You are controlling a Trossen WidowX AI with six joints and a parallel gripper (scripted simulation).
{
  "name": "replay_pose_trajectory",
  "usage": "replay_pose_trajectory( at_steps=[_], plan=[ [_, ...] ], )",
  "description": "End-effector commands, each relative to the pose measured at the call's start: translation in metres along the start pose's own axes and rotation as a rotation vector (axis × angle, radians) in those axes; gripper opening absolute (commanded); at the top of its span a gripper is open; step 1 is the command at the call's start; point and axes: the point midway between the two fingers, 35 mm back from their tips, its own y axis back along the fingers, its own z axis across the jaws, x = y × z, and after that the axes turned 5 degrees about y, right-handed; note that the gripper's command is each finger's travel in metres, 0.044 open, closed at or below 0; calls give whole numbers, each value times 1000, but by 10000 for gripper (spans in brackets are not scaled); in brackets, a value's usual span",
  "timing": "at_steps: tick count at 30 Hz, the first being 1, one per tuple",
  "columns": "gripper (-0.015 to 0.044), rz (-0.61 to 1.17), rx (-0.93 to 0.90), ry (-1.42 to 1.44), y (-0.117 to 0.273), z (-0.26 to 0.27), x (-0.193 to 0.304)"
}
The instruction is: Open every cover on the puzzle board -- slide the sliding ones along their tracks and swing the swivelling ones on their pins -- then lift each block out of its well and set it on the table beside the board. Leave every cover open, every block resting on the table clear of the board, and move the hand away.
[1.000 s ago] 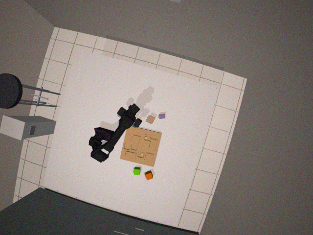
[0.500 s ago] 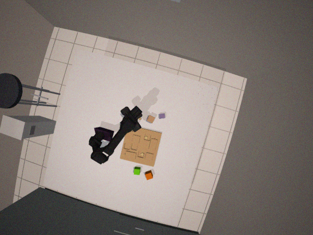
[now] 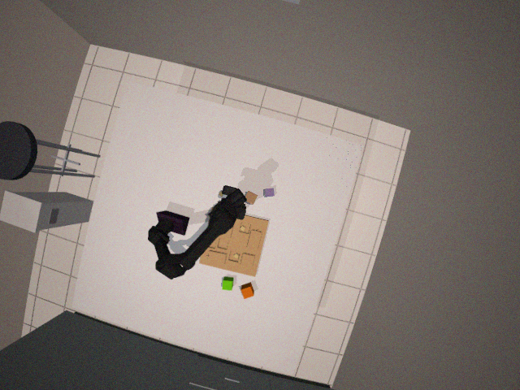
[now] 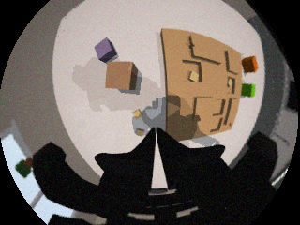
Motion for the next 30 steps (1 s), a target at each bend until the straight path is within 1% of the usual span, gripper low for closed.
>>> replay_pose_trajectory(
  at_steps=[1,11,18,26,28,30],
  plan=[
    [0,-6,-8,-715,3,-39,-37],
    [0,-16,2,-1511,1,-85,-68],
    [0,-30,8,-1914,-2,-109,-81],
    [0,-31,9,-1926,-2,-111,-81],
    [0,-30,11,-1797,-2,-110,-81],
    [0,-28,13,-1600,-2,-110,-81]
  ],
)
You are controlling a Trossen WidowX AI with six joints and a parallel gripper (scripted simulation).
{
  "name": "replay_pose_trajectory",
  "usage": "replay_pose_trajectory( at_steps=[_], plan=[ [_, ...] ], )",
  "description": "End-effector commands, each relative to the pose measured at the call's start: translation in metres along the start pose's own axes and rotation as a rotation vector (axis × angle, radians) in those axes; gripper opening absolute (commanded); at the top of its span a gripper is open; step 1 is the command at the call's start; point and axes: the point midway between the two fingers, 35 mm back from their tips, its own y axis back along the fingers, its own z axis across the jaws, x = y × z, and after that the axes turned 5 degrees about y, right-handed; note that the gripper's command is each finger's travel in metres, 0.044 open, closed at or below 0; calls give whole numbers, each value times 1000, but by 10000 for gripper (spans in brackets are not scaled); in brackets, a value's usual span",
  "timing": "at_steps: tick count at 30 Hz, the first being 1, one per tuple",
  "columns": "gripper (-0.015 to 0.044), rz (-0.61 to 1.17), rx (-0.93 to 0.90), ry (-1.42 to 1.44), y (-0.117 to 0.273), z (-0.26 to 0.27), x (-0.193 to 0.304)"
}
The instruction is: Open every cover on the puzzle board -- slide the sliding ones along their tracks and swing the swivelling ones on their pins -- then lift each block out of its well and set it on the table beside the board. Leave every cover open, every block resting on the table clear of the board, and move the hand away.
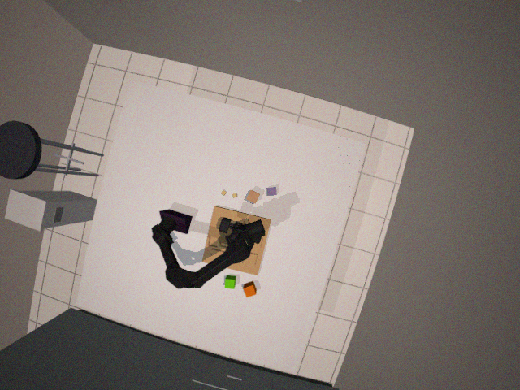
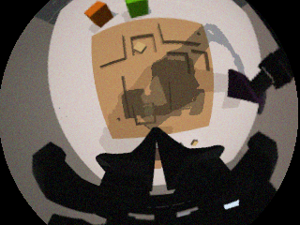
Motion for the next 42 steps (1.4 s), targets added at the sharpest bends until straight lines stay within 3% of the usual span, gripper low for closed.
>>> replay_pose_trajectory(
  at_steps=[1,13,32,42],
  plan=[
    [0,-4,-8,131,2,10,-13],
    [0,-8,-5,1245,2,9,-13],
    [0,-8,-5,1261,1,9,-10],
    [0,-10,-5,1261,-37,11,-11]
  ],
)
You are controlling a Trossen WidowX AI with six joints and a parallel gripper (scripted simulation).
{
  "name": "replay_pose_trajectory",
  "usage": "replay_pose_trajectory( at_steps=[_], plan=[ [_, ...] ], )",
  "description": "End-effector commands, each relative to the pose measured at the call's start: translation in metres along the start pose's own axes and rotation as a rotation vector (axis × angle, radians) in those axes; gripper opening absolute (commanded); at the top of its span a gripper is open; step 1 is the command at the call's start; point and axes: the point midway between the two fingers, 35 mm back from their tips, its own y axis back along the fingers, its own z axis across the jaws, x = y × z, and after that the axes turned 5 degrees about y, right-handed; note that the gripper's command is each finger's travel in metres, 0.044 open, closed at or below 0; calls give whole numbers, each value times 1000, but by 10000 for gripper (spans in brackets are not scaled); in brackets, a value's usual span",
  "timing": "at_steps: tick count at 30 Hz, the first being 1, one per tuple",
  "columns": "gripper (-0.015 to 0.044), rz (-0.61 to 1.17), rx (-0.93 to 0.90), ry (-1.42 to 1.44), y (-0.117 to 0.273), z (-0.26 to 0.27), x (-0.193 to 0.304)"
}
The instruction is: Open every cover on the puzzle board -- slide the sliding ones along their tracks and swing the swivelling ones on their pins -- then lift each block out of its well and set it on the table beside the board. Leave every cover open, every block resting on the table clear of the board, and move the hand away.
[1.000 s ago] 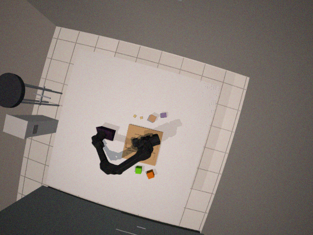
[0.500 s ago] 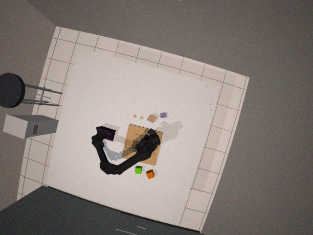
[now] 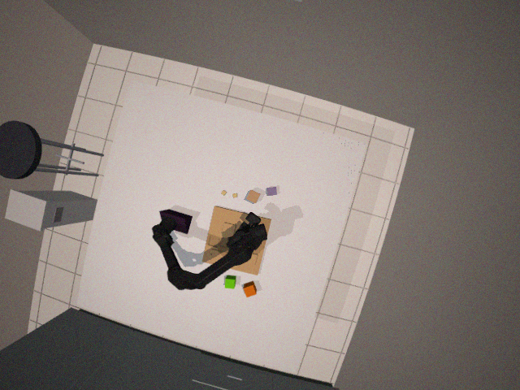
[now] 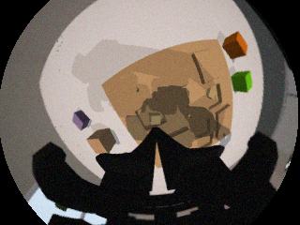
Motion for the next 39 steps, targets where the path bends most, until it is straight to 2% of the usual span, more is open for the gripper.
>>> replay_pose_trajectory(
  at_steps=[1,39],
  plan=[
    [0,7,11,7,-24,-3,2],
    [0,6,12,7,-45,5,-5]
  ],
)
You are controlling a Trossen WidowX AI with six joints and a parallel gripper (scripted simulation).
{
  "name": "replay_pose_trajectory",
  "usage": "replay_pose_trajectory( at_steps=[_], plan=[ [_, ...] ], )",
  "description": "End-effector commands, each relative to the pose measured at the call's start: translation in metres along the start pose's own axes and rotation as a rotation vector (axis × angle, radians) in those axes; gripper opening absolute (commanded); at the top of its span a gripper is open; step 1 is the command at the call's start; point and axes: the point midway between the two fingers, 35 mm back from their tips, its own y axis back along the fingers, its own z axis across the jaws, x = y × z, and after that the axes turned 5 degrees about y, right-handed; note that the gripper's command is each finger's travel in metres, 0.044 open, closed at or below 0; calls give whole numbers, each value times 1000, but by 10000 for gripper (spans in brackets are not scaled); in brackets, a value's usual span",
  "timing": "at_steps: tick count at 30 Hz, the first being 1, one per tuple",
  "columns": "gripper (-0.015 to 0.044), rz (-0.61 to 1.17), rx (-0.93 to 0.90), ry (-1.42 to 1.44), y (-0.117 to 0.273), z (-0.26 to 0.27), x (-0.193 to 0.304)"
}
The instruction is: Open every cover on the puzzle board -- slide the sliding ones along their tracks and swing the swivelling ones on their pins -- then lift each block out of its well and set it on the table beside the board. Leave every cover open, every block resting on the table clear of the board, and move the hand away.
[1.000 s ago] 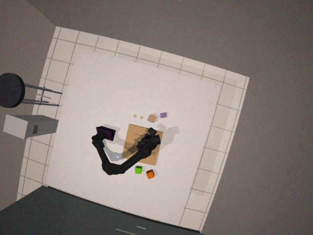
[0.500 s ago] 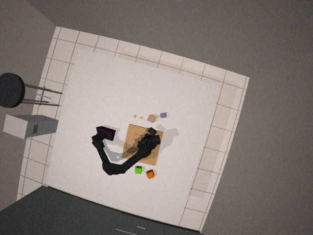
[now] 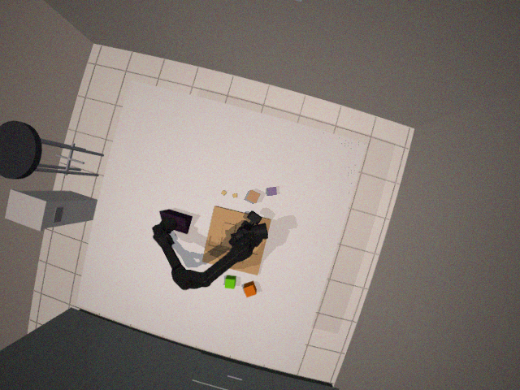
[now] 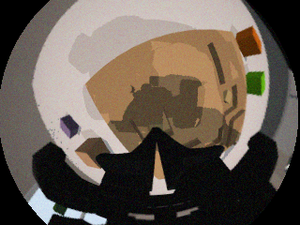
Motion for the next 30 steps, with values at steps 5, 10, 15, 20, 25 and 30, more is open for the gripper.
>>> replay_pose_trajectory(
  at_steps=[5,10,15,20,25,30],
  plan=[
    [0,-1,2,1,-2,5,-5],
    [0,-1,2,1,-2,5,-5],
    [0,-1,2,1,-2,5,-4],
    [0,-1,2,1,3,4,-4],
    [0,-1,2,1,10,4,-3],
    [105,1,5,6,18,4,-3]
  ],
)
